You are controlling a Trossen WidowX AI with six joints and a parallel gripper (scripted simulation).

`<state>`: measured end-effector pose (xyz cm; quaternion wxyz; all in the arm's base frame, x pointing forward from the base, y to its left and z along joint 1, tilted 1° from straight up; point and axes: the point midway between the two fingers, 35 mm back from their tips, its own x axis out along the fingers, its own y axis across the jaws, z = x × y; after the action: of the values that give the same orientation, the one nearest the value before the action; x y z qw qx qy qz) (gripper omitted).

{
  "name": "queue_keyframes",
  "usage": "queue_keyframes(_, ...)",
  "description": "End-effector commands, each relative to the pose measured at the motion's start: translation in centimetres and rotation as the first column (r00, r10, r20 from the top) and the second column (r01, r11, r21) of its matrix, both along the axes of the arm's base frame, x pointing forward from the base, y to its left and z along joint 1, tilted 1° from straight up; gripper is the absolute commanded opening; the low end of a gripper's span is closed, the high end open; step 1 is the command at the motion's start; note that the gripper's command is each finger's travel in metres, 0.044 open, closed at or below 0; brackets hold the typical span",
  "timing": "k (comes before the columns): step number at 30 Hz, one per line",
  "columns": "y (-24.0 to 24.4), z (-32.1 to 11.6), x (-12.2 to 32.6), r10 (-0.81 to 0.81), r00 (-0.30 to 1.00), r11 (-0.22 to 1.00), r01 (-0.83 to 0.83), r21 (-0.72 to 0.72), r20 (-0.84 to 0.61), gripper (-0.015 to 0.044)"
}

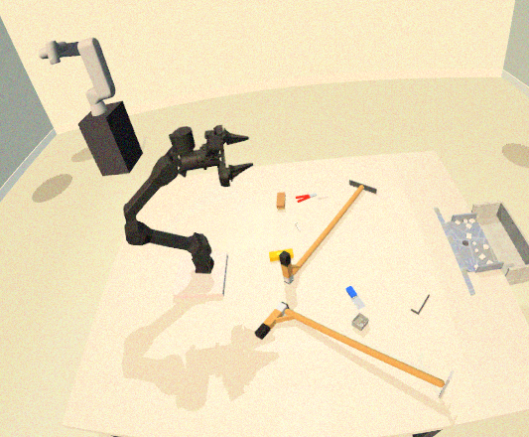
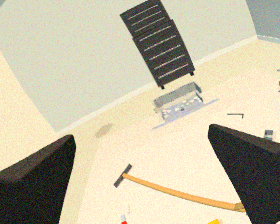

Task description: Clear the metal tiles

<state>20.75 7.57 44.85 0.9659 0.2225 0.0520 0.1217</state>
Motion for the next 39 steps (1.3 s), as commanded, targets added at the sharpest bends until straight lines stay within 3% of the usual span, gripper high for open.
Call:
queue_keyframes(1, -1.5, 0.3, 0.3, -0.078, 0.997, 0.991, 0.076, 0.112, 0.017, 0.044)
queue_keyframes(20, -8.4, 3.1, -0.6, -0.388, 0.914, 0.754, 0.242, 0.611, 0.116, 0.044)
queue_keyframes(39, -14.5, 5.0, -4.8, -0.619, 0.756, 0.379, 0.051, 0.924, 0.212, 0.044)
